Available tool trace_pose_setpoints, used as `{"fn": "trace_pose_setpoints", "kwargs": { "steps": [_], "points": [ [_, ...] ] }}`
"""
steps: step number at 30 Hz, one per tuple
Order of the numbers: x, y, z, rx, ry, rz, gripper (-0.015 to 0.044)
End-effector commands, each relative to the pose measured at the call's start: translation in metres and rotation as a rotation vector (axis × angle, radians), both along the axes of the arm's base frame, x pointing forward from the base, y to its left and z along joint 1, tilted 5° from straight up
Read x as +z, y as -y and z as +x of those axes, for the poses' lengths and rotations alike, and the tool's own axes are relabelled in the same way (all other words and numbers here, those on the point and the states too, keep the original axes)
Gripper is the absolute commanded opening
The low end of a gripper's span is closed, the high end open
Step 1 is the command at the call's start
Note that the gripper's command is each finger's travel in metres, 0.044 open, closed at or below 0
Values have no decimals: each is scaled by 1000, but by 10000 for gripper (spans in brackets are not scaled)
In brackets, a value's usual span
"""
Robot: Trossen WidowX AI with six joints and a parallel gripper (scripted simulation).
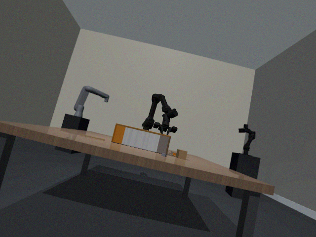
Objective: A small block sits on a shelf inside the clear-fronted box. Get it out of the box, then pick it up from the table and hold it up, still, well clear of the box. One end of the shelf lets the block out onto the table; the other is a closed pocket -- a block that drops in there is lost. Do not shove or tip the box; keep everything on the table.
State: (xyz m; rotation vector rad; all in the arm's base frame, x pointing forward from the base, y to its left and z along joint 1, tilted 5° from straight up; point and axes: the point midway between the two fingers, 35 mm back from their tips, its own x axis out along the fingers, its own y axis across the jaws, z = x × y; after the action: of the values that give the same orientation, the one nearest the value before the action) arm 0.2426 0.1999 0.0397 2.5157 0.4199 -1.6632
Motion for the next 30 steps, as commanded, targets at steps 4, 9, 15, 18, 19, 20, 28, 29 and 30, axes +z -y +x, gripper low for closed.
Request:
{"fn": "trace_pose_setpoints", "kwargs": {
  "steps": [4,9,15,18,19,20,28,29,30],
  "points": [
    [18,12,-9,106,20,1,0],
    [30,21,-16,184,41,1,0],
    [44,31,-25,277,73,-1,0],
    [50,37,-30,324,90,-2,0],
    [52,38,-32,339,96,-3,0],
    [53,40,-34,352,101,-3,0],
    [55,41,-35,362,106,-3,0],
    [55,41,-35,362,106,-3,0],
    [55,41,-35,362,106,-3,0]
  ]
}}
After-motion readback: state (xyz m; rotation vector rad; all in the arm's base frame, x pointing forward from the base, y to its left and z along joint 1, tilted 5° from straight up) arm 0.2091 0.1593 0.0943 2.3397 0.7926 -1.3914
